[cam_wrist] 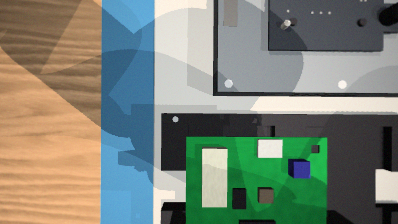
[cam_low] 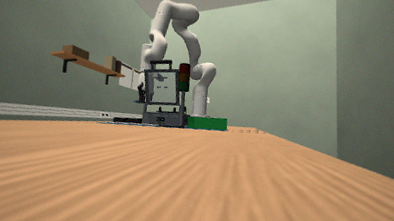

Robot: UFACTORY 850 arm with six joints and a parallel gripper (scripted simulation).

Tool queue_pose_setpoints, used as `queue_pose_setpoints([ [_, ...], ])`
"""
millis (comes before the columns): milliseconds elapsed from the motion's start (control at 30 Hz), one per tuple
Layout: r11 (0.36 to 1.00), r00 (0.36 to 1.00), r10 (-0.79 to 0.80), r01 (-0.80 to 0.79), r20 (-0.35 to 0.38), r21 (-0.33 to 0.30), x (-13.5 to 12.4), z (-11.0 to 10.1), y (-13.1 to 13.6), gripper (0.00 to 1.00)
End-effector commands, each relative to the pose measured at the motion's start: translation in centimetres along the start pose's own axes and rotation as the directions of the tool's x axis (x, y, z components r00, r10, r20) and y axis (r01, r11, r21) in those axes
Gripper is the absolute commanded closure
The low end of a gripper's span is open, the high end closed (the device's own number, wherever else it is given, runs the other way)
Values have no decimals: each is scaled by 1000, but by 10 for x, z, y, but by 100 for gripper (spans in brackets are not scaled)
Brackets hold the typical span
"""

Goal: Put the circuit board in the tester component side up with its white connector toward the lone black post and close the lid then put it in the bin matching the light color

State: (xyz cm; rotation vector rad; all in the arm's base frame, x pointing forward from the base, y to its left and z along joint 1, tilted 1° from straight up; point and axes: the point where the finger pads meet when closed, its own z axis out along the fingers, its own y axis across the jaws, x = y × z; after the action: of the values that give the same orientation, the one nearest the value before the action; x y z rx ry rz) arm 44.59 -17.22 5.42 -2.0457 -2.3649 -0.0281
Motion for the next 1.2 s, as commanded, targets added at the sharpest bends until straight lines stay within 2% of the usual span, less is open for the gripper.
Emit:
queue_pose_setpoints([
  [0, 1000, 1000, 0, 0, 1, -2, 0, -1, 1, 21],
  [700, 1000, 1000, 0, 0, 1, -2, 1, -1, 1, 21],
  [1167, 1000, 1000, 0, 0, 1, -2, 15, -2, 6, 21],
])
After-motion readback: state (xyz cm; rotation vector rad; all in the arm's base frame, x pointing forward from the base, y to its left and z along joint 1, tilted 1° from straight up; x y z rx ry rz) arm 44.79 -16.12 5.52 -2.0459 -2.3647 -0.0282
